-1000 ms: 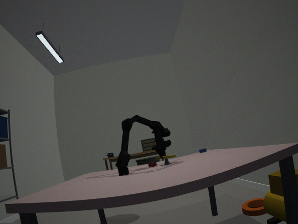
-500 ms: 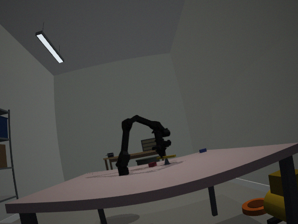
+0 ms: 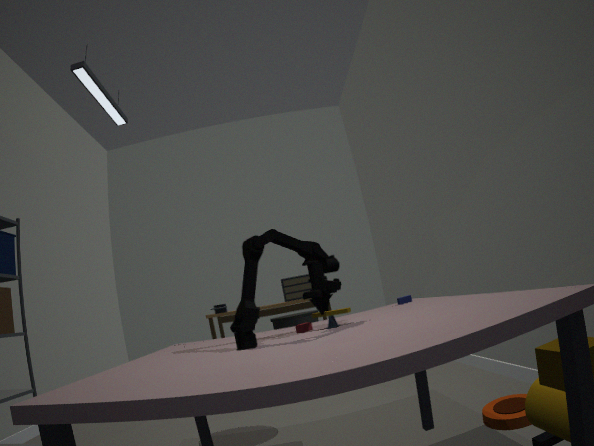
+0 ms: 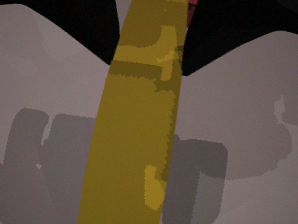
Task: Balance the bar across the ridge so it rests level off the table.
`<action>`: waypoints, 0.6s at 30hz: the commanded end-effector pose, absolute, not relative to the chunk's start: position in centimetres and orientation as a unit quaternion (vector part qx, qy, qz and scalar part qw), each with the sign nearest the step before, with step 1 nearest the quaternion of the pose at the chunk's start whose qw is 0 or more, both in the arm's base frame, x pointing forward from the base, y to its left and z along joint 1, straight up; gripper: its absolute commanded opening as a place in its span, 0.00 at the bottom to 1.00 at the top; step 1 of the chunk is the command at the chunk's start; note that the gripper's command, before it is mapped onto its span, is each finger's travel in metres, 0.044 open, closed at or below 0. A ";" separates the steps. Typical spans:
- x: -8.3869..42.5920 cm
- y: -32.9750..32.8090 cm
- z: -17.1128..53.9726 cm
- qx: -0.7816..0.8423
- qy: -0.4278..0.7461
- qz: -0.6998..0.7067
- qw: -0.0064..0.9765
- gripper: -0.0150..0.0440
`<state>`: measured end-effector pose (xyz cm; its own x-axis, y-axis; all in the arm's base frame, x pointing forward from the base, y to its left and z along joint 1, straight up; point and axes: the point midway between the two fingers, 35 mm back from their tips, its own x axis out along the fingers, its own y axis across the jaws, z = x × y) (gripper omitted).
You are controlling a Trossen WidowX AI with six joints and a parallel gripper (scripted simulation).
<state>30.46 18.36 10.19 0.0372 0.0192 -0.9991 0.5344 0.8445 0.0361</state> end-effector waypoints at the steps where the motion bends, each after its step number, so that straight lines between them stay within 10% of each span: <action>1: 30.3 18.3 9.7 0.204 0.672 -0.188 0.687 0.25; 18: 30.2 18.3 10.1 0.204 0.672 -0.188 0.687 0.25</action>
<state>30.44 18.36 10.14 0.0367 0.0189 -0.9991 0.5341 0.8447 0.0356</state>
